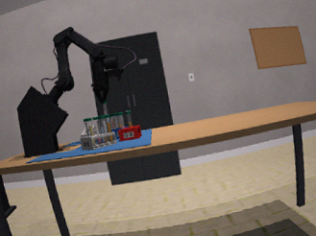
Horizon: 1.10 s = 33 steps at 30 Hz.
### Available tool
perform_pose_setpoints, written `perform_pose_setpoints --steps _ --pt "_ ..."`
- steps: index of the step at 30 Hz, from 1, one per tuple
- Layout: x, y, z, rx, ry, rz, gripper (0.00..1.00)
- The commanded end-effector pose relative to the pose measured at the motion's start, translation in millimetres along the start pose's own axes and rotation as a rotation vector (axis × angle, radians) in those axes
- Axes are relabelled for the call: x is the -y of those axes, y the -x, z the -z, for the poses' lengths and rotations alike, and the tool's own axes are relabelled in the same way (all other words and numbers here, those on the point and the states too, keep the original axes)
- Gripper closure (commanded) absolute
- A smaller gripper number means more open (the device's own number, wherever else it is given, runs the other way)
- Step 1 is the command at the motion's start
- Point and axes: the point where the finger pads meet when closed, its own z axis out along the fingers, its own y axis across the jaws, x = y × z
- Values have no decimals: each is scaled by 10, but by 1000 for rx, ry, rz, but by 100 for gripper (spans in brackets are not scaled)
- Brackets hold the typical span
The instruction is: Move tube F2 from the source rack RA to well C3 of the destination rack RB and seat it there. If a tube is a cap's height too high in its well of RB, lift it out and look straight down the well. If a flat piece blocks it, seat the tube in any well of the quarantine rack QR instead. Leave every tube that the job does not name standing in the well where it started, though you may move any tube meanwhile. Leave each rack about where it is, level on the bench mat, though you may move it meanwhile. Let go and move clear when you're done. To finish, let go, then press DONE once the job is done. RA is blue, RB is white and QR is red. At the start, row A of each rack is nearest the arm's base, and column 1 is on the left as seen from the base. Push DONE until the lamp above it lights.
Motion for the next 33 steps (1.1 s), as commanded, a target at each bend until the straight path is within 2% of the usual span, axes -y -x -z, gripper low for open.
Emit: perform_pose_setpoints --steps 1,3,4,5,8,17,21,24,27,30,33 --pt "-33 -101 20 3 -38 -35 100" --pt "-33 -101 20 3 -38 -35 100" --pt "-97 24 98 44 -33 -24 100" --pt "-87 -110 23 15 -37 -32 100" --pt "-154 -205 14 4 -39 -34 100" --pt "-373 -384 6 7 -40 -32 100" --pt "-454 -356 36 17 -35 -33 100" --pt "-486 -506 -21 -4 -48 -29 100" --pt "-604 -494 5 3 -45 -29 100" --pt "-636 -629 -42 -11 -60 -20 100" --pt "-742 -644 -16 1 -51 -23 100"
